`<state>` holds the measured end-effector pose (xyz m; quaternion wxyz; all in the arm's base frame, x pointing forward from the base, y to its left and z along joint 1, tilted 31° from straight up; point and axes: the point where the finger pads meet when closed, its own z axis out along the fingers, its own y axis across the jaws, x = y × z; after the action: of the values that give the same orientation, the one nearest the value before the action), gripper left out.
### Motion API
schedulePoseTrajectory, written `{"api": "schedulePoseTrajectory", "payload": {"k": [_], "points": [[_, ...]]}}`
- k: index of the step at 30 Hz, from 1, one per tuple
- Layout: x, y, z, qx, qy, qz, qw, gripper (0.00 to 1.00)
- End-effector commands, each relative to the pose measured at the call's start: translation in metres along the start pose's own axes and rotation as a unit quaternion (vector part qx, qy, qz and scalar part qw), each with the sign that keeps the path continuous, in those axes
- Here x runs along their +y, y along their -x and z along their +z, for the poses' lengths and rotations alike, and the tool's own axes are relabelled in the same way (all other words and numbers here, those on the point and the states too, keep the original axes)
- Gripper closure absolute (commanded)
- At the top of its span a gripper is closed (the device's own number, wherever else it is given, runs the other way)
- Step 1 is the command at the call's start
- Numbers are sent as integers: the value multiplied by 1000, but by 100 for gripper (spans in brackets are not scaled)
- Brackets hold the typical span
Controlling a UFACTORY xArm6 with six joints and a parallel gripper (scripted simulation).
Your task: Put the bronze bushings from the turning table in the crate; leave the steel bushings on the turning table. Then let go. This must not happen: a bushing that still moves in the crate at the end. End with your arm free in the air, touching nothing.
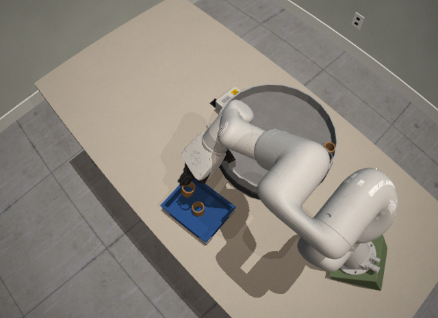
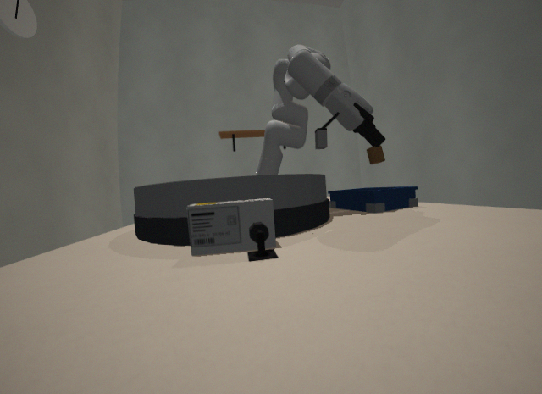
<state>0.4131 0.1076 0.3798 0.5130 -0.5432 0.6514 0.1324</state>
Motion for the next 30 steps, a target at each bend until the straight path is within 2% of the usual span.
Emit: {"api": "schedulePoseTrajectory", "payload": {"k": [1,14,24,30], "points": [[-16,5,5,-1,1,-1,1000,100],[-16,4,7,-1,1,-1,1000,100],[-16,-28,45,-1,1,-1,1000,100],[-16,-33,50,-1,1,-1,1000,100]]}}
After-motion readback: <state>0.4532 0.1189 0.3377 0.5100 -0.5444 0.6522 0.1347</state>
